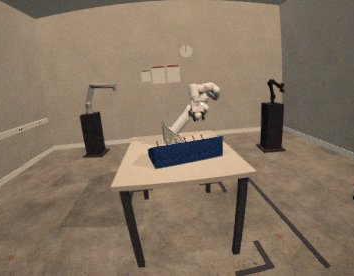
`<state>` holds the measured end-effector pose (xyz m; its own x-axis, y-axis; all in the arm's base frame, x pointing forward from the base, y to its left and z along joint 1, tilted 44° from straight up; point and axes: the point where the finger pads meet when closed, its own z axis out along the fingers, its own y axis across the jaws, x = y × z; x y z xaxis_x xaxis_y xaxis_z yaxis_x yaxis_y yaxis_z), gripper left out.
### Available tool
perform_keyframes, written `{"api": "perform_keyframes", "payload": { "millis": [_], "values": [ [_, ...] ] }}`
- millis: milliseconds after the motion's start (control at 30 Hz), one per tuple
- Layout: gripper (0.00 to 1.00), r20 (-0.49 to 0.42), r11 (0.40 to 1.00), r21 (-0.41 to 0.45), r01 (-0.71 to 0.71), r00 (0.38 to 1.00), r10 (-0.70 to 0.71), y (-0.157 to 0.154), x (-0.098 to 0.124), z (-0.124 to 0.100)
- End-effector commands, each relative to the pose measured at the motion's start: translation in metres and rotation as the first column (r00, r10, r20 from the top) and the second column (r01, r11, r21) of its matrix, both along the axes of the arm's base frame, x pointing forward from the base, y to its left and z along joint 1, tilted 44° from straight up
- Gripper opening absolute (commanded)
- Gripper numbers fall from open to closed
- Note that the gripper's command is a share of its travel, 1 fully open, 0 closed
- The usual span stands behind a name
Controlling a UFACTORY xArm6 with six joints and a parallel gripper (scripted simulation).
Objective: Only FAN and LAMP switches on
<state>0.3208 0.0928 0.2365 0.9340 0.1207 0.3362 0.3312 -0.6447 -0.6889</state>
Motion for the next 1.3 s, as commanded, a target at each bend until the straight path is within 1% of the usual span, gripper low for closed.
{"api": "perform_keyframes", "payload": {
  "millis": [0,367,433,567,633,667,933,1267],
  "values": [
    [0.77,0.003,1.000,-0.001,0.001,1.000,-0.001,0.000,0.001,0.001],
    [0.77,0.003,1.000,-0.001,0.001,1.000,-0.001,-0.001,0.001,0.001],
    [0.77,0.003,1.000,-0.001,0.001,1.000,-0.001,-0.004,0.004,-0.003],
    [0.77,0.003,1.000,0.000,0.001,1.000,-0.001,-0.018,0.014,-0.018],
    [0.77,0.003,1.000,0.000,0.001,1.000,-0.001,-0.020,0.015,-0.020],
    [1.00,0.003,1.000,0.000,0.001,1.000,-0.001,-0.020,0.015,-0.020],
    [1.00,0.003,1.000,-0.001,0.001,1.000,-0.001,-0.015,0.016,-0.024],
    [1.00,0.003,1.000,-0.001,0.001,1.000,-0.001,0.013,0.021,-0.048]
  ]
}}
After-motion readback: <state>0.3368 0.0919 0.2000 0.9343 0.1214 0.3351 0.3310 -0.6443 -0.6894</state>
